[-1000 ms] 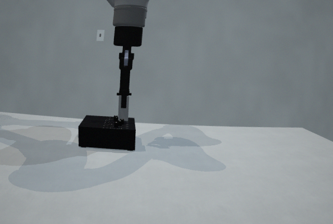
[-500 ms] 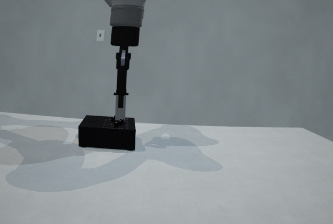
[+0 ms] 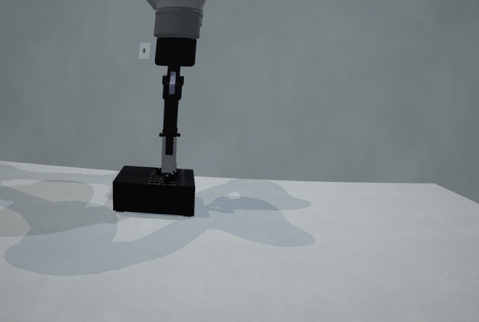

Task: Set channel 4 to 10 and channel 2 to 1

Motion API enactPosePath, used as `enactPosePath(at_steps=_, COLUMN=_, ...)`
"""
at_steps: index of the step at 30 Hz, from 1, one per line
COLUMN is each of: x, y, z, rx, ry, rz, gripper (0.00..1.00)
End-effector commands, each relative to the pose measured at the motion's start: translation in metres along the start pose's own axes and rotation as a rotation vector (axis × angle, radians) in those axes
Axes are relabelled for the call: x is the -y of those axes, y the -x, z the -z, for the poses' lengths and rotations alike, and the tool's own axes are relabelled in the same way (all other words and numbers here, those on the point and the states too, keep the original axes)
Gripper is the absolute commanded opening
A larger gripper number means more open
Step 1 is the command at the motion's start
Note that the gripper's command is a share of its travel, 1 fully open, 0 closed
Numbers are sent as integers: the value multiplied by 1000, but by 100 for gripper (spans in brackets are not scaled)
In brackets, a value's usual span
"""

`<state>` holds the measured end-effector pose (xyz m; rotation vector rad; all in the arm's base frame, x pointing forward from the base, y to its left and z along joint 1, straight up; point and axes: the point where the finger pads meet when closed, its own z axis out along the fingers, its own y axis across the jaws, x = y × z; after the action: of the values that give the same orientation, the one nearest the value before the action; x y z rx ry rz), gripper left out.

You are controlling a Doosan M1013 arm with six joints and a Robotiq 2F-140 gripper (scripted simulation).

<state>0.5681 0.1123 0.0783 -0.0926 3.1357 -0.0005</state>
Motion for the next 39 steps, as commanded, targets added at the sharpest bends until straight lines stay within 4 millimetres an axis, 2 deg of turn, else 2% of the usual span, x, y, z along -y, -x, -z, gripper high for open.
enactPosePath(at_steps=1, x=0, y=-2, z=0, rx=0, ry=0, rz=0, gripper=10)
enactPosePath(at_steps=39, x=0, y=-13, z=0, rx=0, ry=0, rz=0, gripper=10)
